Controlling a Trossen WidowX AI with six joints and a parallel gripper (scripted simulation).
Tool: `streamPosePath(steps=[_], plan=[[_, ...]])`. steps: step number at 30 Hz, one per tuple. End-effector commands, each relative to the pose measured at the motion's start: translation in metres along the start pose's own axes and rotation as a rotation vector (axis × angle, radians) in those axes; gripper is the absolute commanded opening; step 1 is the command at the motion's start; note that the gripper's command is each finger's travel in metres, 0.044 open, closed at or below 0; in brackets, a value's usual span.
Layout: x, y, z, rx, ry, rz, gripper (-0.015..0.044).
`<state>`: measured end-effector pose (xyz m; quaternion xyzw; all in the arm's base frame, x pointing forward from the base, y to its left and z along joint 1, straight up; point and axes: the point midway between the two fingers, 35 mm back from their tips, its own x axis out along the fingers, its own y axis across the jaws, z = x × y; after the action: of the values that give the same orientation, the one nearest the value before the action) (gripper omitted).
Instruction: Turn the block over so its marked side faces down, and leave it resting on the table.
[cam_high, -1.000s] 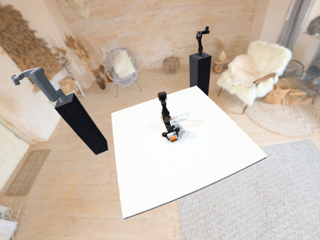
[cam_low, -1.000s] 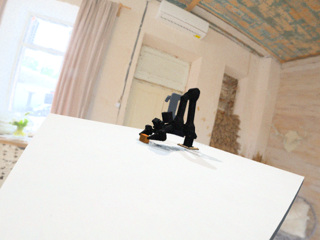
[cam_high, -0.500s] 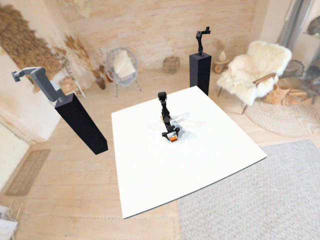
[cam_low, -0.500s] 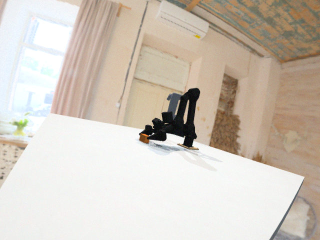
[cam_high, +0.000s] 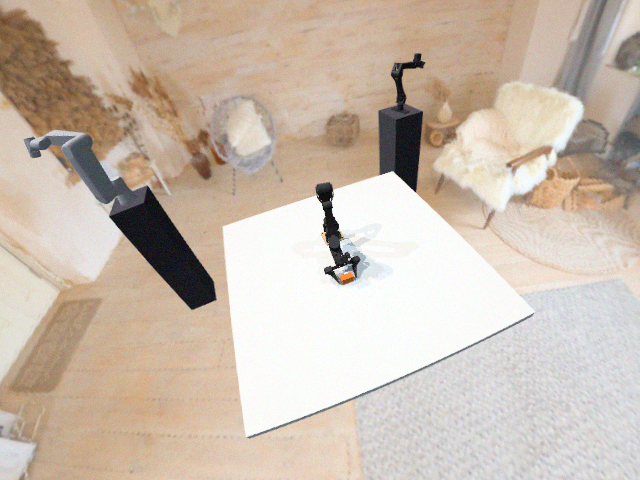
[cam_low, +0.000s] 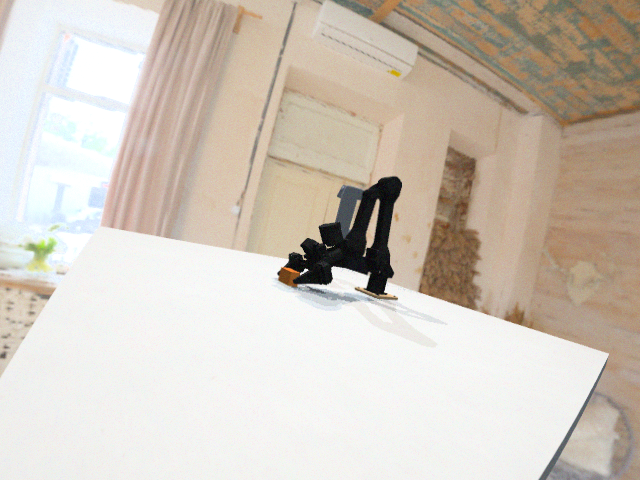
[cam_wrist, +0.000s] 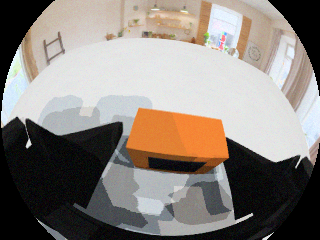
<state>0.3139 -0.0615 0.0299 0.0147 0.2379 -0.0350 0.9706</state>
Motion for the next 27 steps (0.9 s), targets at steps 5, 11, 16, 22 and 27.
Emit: streamPosePath(steps=[5,11,16,22,27], plan=[[0.002,-0.005,0.034,-0.006,0.204,-0.01,0.044],[-0.039,-0.001,0.058,-0.012,0.409,-0.009,0.044],[-0.053,0.001,0.061,-0.013,0.458,-0.008,0.044],[-0.058,0.002,0.062,-0.014,0.473,-0.007,0.044],[-0.058,0.002,0.062,-0.014,0.473,-0.007,0.044]])
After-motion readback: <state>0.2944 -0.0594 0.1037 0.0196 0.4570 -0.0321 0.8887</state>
